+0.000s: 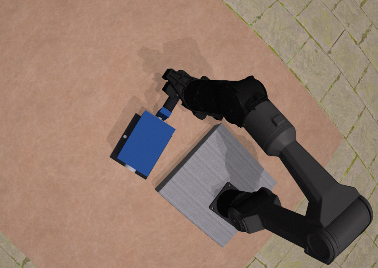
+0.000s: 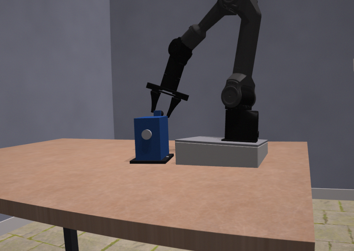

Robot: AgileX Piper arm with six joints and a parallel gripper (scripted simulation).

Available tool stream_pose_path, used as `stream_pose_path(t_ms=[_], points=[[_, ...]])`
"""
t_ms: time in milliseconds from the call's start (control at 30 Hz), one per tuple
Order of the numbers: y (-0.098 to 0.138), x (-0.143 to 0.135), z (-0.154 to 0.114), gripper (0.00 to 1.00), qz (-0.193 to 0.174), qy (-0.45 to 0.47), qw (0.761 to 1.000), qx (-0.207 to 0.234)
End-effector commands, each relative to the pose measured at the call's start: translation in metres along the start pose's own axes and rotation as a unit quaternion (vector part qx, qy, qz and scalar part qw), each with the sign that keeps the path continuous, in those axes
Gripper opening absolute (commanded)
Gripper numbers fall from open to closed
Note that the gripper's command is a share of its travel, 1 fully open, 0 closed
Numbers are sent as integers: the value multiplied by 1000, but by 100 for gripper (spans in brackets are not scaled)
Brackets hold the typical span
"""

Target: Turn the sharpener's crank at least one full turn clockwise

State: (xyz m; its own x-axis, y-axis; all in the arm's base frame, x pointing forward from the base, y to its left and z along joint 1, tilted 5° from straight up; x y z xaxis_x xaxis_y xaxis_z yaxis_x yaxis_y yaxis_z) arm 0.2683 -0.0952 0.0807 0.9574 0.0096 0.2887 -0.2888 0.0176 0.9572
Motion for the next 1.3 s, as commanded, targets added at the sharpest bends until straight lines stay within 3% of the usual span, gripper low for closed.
stream_pose_path(t_ms=[0, 233, 267, 1267], points=[[-1, 0, 0, 69, 0, 1, 1000, 0], [-1, 0, 0, 69, 0, 1, 1000, 0], [-1, 0, 0, 20, 0, 1, 1000, 0], [-1, 0, 0, 20, 0, 1, 1000, 0]])
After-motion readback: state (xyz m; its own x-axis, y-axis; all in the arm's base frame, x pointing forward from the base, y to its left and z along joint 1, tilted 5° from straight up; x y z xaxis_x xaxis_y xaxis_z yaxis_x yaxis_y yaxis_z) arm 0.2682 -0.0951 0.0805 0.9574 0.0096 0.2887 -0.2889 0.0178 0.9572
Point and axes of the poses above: the point where the finger pads meet when closed, its own y axis back along the fingers, its own x axis across the jaws, z = x × y, the point moved 1 cm from there along y, back along the fingers, and after that the axes turned 8 degrees about -y, right-handed, at the moved point
